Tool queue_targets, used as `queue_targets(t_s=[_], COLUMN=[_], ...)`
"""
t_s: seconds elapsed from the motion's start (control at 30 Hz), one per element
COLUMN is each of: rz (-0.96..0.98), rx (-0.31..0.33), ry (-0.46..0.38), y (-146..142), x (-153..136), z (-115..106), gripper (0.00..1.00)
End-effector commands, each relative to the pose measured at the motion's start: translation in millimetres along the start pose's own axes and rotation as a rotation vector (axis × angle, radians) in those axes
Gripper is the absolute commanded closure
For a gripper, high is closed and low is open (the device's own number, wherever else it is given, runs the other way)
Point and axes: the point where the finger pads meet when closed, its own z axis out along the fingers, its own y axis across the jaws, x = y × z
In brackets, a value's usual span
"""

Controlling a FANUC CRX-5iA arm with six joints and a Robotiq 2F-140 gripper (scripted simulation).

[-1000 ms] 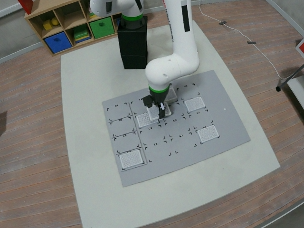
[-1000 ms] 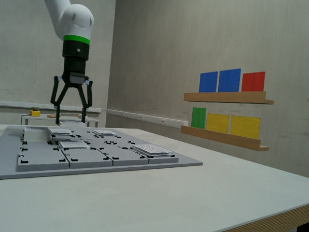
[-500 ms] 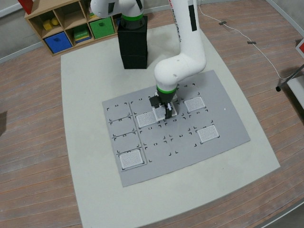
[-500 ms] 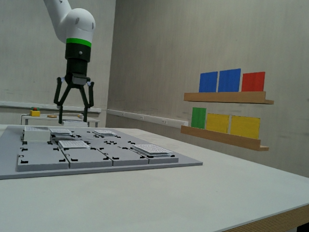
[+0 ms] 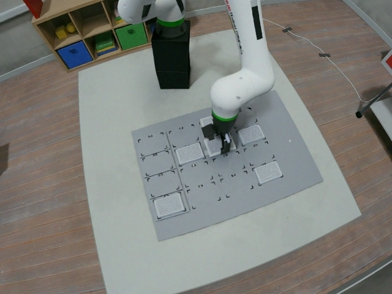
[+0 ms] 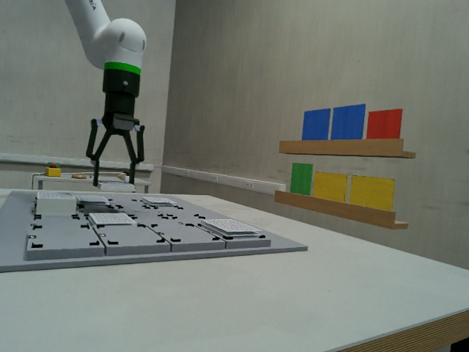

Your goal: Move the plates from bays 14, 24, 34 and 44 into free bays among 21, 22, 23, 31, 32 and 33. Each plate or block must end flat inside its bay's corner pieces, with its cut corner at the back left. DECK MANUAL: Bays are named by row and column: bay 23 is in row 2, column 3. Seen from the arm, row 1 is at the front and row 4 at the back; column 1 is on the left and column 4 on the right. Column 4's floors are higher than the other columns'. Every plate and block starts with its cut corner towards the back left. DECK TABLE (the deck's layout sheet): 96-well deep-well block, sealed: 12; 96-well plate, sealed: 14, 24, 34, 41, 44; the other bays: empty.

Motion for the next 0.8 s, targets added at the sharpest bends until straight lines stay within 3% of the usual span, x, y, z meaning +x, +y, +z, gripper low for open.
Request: queue_targets(t_s=[0.0, 0.77], rz=[0.000, 0.000], rx=[0.002, 0.002], ry=[0.000, 0.000], y=[-5.6, -28.0], x=[-10.8, -62.2], z=[-0.7, -0.8], gripper=[0.90, 0.90])
